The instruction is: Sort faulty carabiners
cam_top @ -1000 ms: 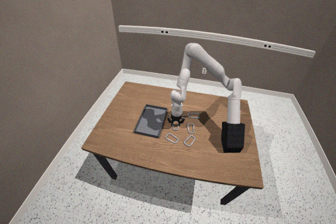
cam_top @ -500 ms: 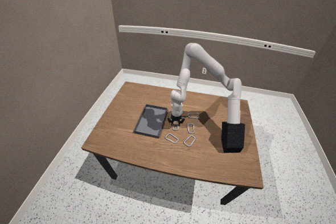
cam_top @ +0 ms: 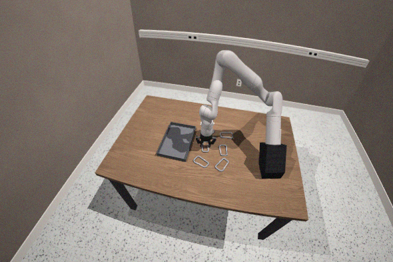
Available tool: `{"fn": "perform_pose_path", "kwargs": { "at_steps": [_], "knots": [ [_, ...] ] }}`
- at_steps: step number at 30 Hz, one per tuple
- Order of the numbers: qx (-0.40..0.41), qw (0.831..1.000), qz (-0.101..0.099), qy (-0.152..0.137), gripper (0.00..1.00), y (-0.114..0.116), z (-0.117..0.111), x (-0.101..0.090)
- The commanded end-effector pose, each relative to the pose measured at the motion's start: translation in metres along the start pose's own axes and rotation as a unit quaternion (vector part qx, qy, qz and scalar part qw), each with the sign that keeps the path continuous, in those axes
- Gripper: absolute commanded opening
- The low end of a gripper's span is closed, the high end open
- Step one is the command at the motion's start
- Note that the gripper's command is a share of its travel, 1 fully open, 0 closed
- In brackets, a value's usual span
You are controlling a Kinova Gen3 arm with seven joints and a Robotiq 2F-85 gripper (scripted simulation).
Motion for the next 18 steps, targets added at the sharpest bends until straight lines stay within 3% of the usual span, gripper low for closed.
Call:
{"fn": "perform_pose_path", "kwargs": {
  "at_steps": [1,18],
  "knots": [
    [0.000,1.000,-0.001,-0.001,0.53,-0.0004,0.0004,-0.0007],
    [0.000,1.000,-0.001,-0.001,0.51,-0.0004,0.0004,-0.0007]
  ]
}}
Point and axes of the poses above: the point where the finger pads meet when closed, its own x axis out along the fingers, its own y axis across the jaws, z = x × y, the point moved 8 cm from there along -x, back along the fingers, and after that the axes turned 15 degrees about x, right-handed, at the moved point
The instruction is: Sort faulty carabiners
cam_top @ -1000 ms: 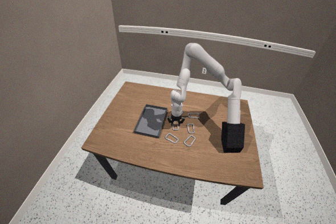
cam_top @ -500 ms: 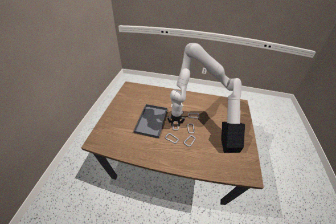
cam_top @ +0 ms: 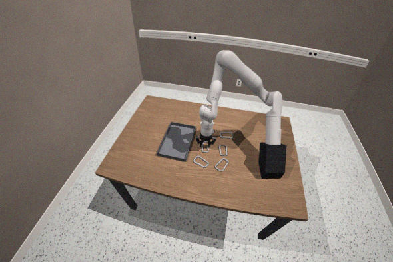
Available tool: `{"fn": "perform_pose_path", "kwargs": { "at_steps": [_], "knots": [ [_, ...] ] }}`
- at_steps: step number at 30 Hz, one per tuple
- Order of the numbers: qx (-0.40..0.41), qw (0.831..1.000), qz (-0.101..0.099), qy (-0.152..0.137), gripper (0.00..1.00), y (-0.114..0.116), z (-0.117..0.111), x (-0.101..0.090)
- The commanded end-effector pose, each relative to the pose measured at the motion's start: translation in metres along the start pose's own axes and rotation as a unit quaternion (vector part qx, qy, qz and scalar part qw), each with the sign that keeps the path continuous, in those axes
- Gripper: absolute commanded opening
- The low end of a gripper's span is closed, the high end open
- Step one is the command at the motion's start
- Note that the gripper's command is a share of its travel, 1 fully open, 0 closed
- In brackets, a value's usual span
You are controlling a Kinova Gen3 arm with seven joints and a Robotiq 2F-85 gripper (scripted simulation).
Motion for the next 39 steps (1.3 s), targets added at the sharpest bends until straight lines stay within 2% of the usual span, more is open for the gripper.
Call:
{"fn": "perform_pose_path", "kwargs": {
  "at_steps": [1,25,26,39],
  "knots": [
    [0.000,1.000,-0.001,0.000,0.51,-0.0004,0.0003,-0.0005],
    [0.000,1.000,-0.001,-0.001,0.51,-0.0004,0.0004,-0.0007],
    [0.000,1.000,-0.001,-0.001,1.00,-0.0004,0.0004,-0.0007],
    [0.000,1.000,-0.001,-0.001,1.00,-0.0004,0.0004,-0.0007]
  ]
}}
Point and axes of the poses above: the point where the finger pads meet when closed, its own x axis out along the fingers, its own y axis across the jaws, z = x × y, the point moved 8 cm from there along -x, back along the fingers, and after that the axes turned 15 degrees about x, right-handed, at the moved point
